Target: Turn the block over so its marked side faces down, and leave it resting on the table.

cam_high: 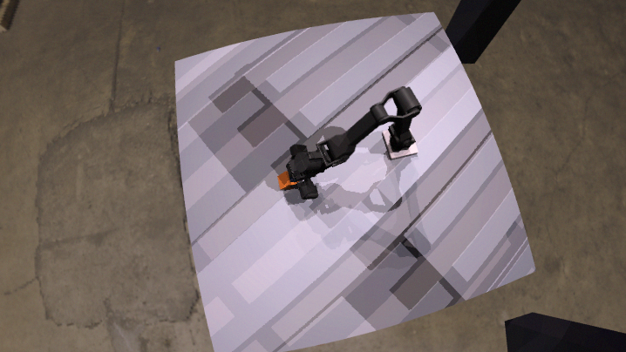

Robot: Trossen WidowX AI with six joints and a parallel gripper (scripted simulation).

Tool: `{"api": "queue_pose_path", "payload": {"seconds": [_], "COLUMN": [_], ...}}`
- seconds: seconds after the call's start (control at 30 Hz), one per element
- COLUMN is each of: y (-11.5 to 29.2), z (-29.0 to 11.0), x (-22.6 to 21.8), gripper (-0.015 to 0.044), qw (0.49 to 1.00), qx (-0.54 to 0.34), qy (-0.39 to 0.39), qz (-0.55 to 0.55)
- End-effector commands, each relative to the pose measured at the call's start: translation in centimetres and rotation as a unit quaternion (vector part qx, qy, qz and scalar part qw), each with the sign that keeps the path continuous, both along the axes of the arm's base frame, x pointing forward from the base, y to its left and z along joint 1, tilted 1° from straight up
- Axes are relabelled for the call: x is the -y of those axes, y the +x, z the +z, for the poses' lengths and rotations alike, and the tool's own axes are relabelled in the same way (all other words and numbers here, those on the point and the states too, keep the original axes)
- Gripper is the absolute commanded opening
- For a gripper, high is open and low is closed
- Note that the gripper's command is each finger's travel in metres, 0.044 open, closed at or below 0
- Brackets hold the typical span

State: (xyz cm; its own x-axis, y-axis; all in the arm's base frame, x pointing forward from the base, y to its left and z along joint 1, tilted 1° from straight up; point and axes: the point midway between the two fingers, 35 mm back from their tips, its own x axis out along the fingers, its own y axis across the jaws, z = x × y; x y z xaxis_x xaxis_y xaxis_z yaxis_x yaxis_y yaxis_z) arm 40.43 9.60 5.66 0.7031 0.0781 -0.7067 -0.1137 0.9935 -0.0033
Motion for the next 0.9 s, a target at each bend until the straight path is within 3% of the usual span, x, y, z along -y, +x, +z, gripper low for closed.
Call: {"api": "queue_pose_path", "payload": {"seconds": [0.0,0.47,0.87], "y": [-0.1,-1.3,-1.5], "z": [-0.7,-1.0,-0.7], "x": [0.1,0.4,0.5], "gripper": [0.0,0.0,0.0], "qw": [0.999,0.99,0.986], "qx": [0.034,0.143,0.163], "qy": [0.0,0.014,0.016], "qz": [0.0,-0.002,-0.002]}}
